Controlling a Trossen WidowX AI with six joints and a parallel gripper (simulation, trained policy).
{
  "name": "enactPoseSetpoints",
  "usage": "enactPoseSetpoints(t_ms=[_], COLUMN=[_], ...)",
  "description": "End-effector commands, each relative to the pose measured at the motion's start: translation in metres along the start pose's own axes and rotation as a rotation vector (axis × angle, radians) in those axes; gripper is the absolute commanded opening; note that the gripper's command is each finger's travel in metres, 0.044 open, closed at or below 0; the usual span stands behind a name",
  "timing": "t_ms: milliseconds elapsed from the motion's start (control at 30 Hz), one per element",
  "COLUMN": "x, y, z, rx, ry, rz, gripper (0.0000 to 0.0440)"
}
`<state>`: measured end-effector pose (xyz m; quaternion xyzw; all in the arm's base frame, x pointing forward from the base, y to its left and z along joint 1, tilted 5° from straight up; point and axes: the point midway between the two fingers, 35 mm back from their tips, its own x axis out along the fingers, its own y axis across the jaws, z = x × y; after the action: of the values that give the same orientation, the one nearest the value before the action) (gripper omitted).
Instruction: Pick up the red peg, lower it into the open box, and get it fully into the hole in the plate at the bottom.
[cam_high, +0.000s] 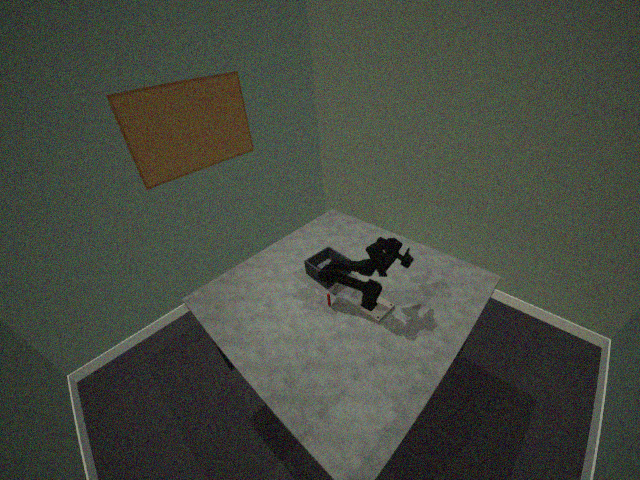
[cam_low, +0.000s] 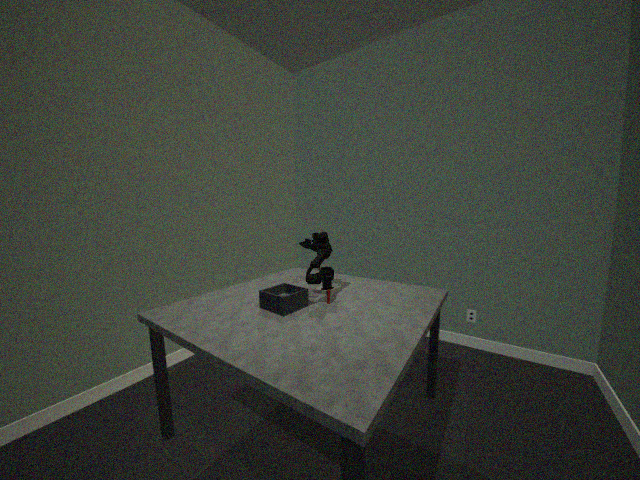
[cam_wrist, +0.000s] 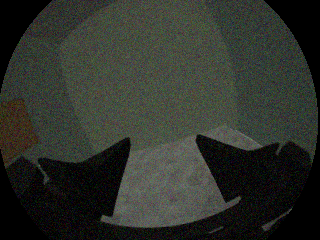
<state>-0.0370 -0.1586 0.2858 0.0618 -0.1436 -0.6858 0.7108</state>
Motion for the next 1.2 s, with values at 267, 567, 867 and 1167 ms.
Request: enactPoseSetpoints(t_ms=[267,567,867,1167], x=[0.006,0.013,0.026,0.043], y=[0.025,0.049,0.063,0.076], z=[0.029,0.050,0.052,0.029], rx=[-0.104,-0.121,-0.039,0.094], ry=[-0.046,-0.071,-0.010,0.170], rz=[0.058,0.137,0.199,0.241], gripper=[0.0440,0.0440,0.0440,0.0440])
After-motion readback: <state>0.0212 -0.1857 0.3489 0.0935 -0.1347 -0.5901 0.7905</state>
